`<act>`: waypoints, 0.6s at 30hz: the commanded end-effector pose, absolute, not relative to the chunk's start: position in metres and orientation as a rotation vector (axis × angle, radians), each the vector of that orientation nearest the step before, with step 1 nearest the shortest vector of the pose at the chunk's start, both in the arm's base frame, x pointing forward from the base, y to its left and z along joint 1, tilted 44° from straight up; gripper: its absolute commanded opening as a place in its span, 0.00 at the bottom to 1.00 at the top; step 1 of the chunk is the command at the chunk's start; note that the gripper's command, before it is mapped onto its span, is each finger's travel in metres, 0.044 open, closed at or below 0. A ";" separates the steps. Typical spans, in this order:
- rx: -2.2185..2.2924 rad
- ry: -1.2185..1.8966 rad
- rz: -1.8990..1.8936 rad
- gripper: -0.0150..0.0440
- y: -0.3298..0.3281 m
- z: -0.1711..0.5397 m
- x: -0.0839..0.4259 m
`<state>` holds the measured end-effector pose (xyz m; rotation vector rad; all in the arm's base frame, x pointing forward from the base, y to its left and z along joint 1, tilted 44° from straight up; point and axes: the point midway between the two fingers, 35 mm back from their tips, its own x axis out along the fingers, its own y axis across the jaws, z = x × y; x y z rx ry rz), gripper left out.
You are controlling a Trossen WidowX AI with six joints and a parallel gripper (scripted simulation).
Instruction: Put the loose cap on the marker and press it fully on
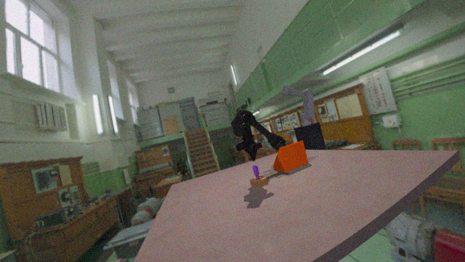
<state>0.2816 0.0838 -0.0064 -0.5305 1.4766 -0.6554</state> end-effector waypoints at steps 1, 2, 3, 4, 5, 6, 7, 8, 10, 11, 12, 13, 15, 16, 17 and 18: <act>-0.526 1.468 -0.659 0.25 0.082 -0.007 0.282; -0.526 1.468 -0.659 0.25 0.081 -0.008 0.282; -0.526 1.468 -0.659 0.25 0.080 -0.009 0.282; -0.526 1.468 -0.659 0.25 0.079 -0.010 0.282; -0.526 1.468 -0.659 0.25 0.078 -0.011 0.282; -0.526 1.468 -0.659 0.25 0.077 -0.012 0.282; -0.526 1.468 -0.659 0.25 0.076 -0.013 0.282; -0.527 1.468 -0.659 0.25 0.075 -0.014 0.282; -0.527 1.468 -0.660 0.25 0.073 -0.016 0.282; -0.527 1.468 -0.660 0.25 0.072 -0.017 0.282; -0.527 1.468 -0.660 0.25 0.070 -0.019 0.282; -0.527 1.468 -0.660 0.25 0.069 -0.020 0.282; -0.527 1.468 -0.660 0.25 0.067 -0.022 0.282; -0.527 1.468 -0.660 0.25 0.066 -0.023 0.282; -0.527 1.468 -0.660 0.25 0.065 -0.024 0.282; -0.527 1.468 -0.660 0.25 0.064 -0.025 0.282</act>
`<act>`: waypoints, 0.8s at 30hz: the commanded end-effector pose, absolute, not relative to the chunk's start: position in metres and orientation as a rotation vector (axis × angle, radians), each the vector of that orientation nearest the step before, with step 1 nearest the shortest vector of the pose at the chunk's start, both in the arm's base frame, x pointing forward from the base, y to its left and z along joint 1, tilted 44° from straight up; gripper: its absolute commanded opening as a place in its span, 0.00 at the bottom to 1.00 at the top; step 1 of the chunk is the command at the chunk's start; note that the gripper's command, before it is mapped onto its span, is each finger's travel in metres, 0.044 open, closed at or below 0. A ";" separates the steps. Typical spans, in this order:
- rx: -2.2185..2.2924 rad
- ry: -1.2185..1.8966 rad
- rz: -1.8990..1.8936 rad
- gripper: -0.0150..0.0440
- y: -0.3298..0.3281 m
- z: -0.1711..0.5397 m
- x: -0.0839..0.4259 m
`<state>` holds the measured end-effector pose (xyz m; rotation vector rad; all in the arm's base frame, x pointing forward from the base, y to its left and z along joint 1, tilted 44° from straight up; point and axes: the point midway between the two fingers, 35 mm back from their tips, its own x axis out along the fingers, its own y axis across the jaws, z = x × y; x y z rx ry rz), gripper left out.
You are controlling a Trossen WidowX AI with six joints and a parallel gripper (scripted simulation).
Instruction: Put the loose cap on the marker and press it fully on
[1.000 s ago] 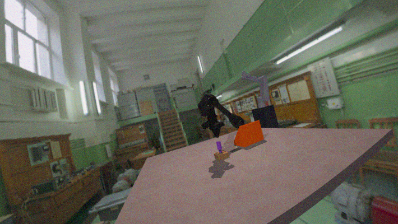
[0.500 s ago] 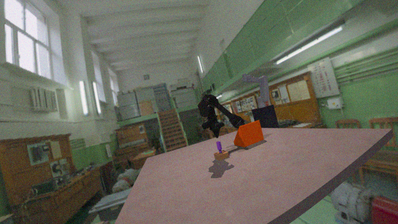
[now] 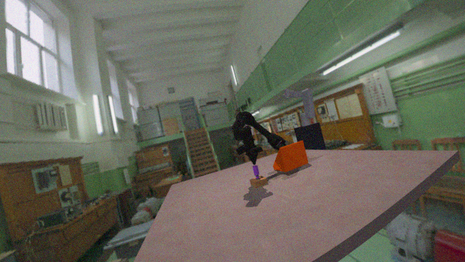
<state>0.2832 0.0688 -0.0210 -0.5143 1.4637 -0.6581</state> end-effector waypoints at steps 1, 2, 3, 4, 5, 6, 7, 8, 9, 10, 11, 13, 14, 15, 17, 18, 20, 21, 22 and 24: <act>-0.527 1.468 -0.660 0.25 0.063 -0.026 0.282; -0.527 1.468 -0.660 0.25 0.062 -0.027 0.282; -0.527 1.468 -0.660 0.25 0.062 -0.028 0.282; -0.527 1.467 -0.660 0.25 0.061 -0.029 0.282; -0.527 1.467 -0.660 0.25 0.060 -0.030 0.282; -0.527 1.467 -0.660 0.25 0.059 -0.031 0.282; -0.527 1.467 -0.660 0.25 0.058 -0.032 0.282; -0.527 1.467 -0.660 0.25 0.057 -0.033 0.282; -0.527 1.467 -0.660 0.25 0.056 -0.034 0.282; -0.527 1.467 -0.660 0.25 0.056 -0.034 0.283; -0.527 1.467 -0.660 0.25 0.056 -0.035 0.283; -0.527 1.467 -0.660 0.25 0.056 -0.035 0.284; -0.512 1.457 -0.654 0.25 0.061 -0.030 0.285; -0.512 1.457 -0.654 0.25 0.061 -0.030 0.285; -0.512 1.457 -0.654 0.25 0.061 -0.030 0.285; -0.512 1.457 -0.654 0.25 0.061 -0.030 0.285; -0.512 1.457 -0.654 0.25 0.062 -0.029 0.285; -0.511 1.458 -0.653 0.25 0.068 -0.024 0.286; -0.511 1.458 -0.652 0.25 0.076 -0.016 0.288; -0.510 1.459 -0.651 0.25 0.098 0.006 0.289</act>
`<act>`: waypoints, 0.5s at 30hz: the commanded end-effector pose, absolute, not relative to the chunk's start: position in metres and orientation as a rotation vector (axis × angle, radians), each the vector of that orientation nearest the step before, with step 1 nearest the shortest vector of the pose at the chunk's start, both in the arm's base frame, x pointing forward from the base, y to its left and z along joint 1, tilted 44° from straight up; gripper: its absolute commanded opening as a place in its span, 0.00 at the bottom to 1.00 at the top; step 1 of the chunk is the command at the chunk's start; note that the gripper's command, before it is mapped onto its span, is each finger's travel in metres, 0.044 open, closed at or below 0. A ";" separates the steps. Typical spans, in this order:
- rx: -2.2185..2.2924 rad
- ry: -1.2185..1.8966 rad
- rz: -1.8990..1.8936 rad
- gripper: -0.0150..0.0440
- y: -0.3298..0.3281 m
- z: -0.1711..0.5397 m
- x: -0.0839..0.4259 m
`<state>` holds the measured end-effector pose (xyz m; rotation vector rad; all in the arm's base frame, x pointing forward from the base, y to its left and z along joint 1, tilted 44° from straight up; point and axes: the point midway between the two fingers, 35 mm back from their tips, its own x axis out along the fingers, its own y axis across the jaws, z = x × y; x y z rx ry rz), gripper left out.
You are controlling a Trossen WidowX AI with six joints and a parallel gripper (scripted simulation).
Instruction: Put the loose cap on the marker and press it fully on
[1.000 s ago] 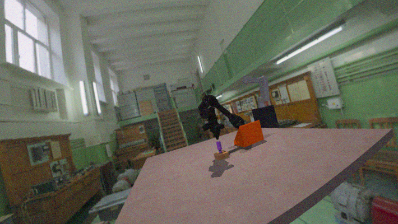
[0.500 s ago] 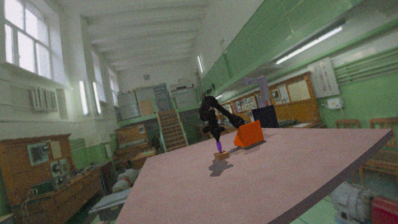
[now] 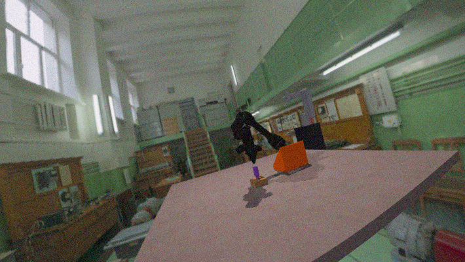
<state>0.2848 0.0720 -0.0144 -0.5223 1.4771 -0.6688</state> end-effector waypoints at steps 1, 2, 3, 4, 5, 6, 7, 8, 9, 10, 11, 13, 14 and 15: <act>-0.510 1.460 -0.651 0.25 0.108 0.017 0.288; -0.510 1.460 -0.652 0.25 0.116 0.026 0.287; -0.511 1.460 -0.652 0.25 0.121 0.032 0.286; -0.511 1.460 -0.652 0.25 0.123 0.034 0.286; -0.511 1.460 -0.652 0.25 0.123 0.034 0.286; -0.511 1.460 -0.652 0.25 0.123 0.034 0.286; -0.511 1.460 -0.652 0.30 0.123 0.034 0.286; -0.511 1.460 -0.652 0.34 0.123 0.034 0.286; -0.511 1.460 -0.652 0.39 0.123 0.034 0.286; -0.511 1.460 -0.652 0.43 0.123 0.034 0.286; -0.511 1.460 -0.652 0.48 0.123 0.034 0.286; -0.511 1.460 -0.652 0.57 0.123 0.034 0.286; -0.511 1.460 -0.652 0.61 0.123 0.034 0.286; -0.511 1.460 -0.652 0.65 0.123 0.034 0.286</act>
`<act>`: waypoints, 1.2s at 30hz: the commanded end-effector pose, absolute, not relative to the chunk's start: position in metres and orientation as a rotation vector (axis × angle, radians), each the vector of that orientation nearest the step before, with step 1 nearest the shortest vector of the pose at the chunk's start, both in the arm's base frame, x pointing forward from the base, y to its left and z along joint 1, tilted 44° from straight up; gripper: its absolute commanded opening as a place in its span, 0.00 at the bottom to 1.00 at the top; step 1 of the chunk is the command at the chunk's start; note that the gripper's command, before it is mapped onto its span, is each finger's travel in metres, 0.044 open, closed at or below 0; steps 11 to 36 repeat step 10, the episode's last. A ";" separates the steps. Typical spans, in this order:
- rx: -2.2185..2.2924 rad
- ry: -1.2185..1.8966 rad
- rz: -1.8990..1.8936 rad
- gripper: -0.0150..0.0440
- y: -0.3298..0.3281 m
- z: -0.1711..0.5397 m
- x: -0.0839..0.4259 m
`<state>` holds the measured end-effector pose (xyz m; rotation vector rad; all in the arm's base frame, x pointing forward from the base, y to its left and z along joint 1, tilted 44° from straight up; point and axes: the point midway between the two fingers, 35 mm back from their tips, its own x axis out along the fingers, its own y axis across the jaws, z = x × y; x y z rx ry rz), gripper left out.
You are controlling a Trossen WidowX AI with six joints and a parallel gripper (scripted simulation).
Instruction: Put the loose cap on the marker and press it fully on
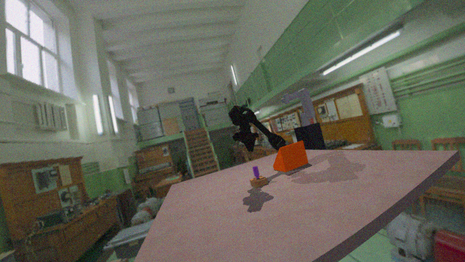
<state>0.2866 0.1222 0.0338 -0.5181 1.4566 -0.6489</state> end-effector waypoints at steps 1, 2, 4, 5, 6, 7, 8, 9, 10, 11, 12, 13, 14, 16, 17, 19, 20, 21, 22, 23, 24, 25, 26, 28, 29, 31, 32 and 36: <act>-0.511 1.460 -0.652 0.70 0.123 0.034 0.286; -0.511 1.460 -0.652 0.74 0.123 0.034 0.286; -0.511 1.460 -0.652 0.83 0.123 0.034 0.286; -0.511 1.460 -0.652 0.88 0.123 0.034 0.286; -0.511 1.460 -0.652 0.92 0.123 0.034 0.286; -0.511 1.460 -0.652 0.97 0.123 0.034 0.286; -0.511 1.460 -0.652 1.00 0.123 0.034 0.286; -0.511 1.460 -0.652 1.00 0.123 0.034 0.286; -0.511 1.460 -0.652 1.00 0.123 0.034 0.286; -0.511 1.460 -0.652 1.00 0.123 0.034 0.286; -0.511 1.460 -0.652 1.00 0.123 0.034 0.286; -0.511 1.460 -0.652 1.00 0.123 0.034 0.286; -0.511 1.460 -0.652 1.00 0.123 0.034 0.286; -0.511 1.460 -0.652 1.00 0.123 0.034 0.286; -0.511 1.460 -0.652 1.00 0.123 0.034 0.286; -0.511 1.460 -0.652 1.00 0.123 0.034 0.286; -0.511 1.460 -0.652 1.00 0.123 0.034 0.286; -0.511 1.460 -0.652 1.00 0.123 0.034 0.286; -0.511 1.460 -0.652 1.00 0.123 0.034 0.286; -0.511 1.460 -0.652 1.00 0.123 0.034 0.286; -0.511 1.460 -0.652 1.00 0.123 0.034 0.286; -0.511 1.460 -0.652 1.00 0.123 0.034 0.286; -0.511 1.460 -0.652 1.00 0.123 0.034 0.286; -0.511 1.460 -0.652 1.00 0.123 0.034 0.286; -0.511 1.460 -0.652 1.00 0.123 0.034 0.286; -0.511 1.460 -0.652 1.00 0.123 0.034 0.286; -0.511 1.460 -0.652 1.00 0.123 0.034 0.286; -0.511 1.460 -0.652 1.00 0.123 0.034 0.286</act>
